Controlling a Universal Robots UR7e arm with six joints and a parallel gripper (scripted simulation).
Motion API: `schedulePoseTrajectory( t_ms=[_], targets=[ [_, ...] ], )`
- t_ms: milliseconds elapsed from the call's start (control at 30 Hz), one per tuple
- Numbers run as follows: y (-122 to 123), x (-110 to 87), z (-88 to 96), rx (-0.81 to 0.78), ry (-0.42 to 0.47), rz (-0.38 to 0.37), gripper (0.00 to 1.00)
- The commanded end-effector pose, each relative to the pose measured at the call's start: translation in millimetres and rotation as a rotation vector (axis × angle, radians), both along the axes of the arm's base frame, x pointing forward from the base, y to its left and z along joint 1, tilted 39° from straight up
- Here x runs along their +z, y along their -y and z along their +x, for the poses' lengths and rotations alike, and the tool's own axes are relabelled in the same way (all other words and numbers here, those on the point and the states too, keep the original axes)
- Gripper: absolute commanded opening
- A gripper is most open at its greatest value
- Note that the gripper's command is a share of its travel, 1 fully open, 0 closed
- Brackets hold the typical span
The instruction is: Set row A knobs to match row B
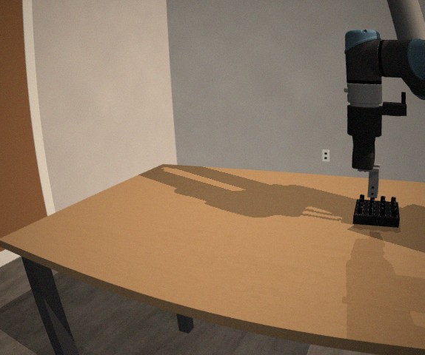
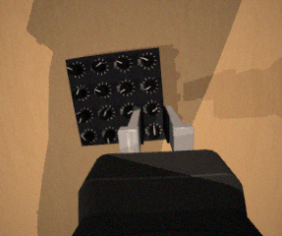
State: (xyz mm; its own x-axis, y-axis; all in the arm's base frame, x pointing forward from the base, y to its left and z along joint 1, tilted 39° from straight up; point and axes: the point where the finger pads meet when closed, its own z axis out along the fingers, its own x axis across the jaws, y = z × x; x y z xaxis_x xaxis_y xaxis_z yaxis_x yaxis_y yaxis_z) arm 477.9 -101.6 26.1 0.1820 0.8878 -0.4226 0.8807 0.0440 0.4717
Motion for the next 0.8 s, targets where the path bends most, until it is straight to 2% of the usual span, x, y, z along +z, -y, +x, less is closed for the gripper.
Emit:
schedulePoseTrajectory(
  t_ms=[0,300,333,767],
  targets=[
    [-0.7,1.3,-0.5,0.000,0.000,0.000,0.46],
    [-0.7,1.3,-0.5,0.000,0.000,0.000,0.46],
    [-0.7,1.3,-0.5,0.000,0.000,0.000,1.00],
    [-5.7,9.8,-5.3,0.000,0.000,0.000,1.00]
  ],
)
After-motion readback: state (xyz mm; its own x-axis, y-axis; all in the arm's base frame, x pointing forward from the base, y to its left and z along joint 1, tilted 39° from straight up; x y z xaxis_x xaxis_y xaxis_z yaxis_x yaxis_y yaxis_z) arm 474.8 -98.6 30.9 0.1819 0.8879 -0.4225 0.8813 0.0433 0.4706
